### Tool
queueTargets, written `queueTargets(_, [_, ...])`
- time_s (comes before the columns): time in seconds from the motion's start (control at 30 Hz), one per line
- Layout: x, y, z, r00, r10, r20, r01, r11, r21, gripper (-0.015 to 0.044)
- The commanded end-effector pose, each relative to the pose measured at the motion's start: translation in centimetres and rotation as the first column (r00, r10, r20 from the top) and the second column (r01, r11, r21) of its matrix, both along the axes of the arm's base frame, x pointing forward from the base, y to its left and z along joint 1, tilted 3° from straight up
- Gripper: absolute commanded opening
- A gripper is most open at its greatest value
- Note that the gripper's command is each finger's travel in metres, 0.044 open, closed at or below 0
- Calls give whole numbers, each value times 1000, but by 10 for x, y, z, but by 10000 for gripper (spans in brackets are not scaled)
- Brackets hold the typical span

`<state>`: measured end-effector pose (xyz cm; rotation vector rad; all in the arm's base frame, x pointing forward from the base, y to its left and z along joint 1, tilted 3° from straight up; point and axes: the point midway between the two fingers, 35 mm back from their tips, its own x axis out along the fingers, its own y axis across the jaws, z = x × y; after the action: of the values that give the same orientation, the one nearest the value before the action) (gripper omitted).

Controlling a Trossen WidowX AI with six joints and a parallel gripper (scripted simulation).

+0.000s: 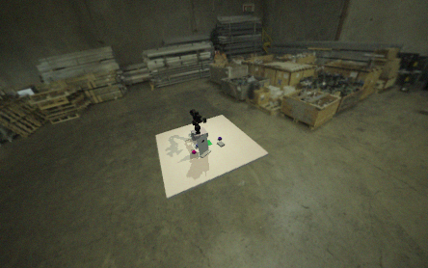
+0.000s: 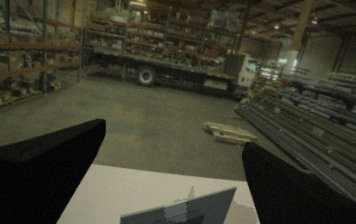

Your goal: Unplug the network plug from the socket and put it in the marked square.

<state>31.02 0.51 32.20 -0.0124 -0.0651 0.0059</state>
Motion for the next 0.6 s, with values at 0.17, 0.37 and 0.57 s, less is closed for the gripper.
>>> queueTargets(0.17, [15,-5,-34,987,31,-160,-40,998,-52,243])
queueTargets(0.37, [26,-13,-79,929,80,-362,-112,991,-70,156])
queueTargets(0.57, [26,-21,-121,835,143,-532,-186,982,-28,156])
